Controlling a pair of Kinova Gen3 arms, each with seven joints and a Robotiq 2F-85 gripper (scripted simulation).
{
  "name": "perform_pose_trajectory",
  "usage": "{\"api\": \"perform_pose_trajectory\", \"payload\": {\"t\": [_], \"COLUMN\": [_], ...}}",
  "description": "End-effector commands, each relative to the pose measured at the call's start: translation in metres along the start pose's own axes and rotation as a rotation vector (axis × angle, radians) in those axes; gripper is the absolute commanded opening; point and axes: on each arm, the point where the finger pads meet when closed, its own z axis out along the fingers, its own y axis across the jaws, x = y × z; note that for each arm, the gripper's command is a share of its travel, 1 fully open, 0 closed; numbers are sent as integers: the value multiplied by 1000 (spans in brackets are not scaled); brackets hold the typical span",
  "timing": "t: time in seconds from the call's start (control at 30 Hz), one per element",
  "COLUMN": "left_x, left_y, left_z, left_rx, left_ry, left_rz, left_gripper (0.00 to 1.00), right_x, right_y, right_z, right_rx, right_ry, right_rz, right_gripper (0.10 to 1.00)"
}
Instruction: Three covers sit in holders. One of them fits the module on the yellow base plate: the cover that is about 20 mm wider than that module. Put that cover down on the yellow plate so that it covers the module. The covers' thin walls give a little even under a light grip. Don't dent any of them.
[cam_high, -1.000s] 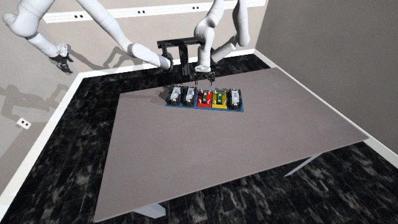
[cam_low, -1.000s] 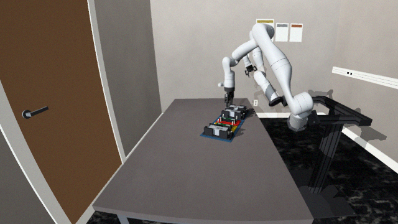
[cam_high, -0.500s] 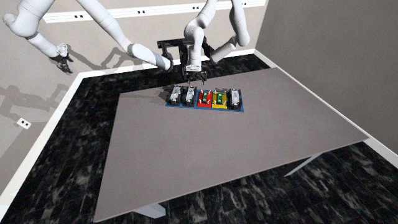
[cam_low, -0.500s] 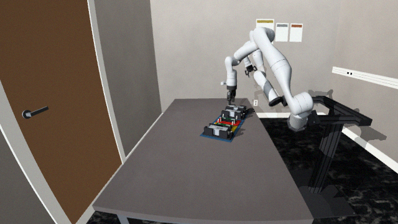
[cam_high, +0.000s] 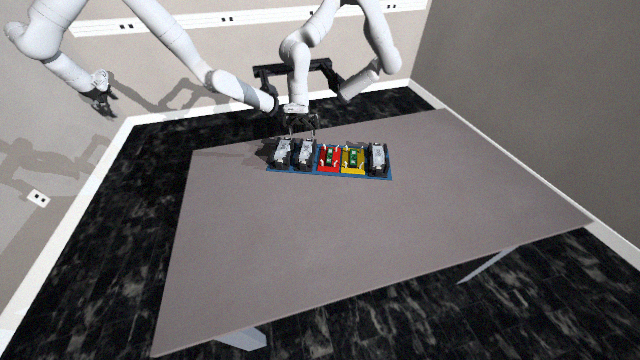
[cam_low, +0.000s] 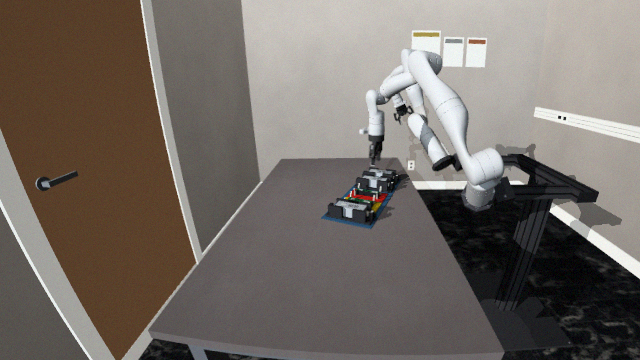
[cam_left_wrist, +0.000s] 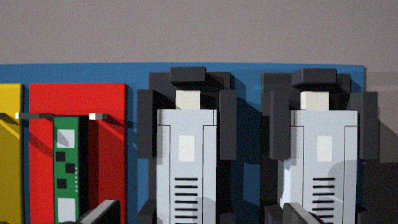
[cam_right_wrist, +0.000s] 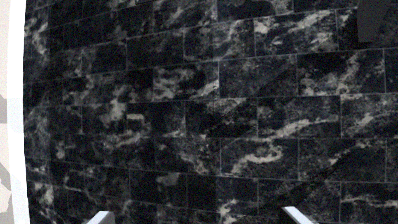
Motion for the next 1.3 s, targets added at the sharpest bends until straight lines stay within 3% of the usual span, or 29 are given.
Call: {"api": "perform_pose_trajectory", "payload": {"t": [0.0,1.27], "left_x": [-1,-1], "left_y": [4,-4], "left_z": [1,1], "left_rx": [-1,0], "left_ry": [-3,-3], "left_rz": [-3,-2], "left_gripper": [999,999], "right_x": [0,0], "right_y": [0,0], "right_z": [0,0], "right_rx": [0,0], "right_ry": [-1,-1], "right_rz": [1,1], "right_gripper": [999,999]}}
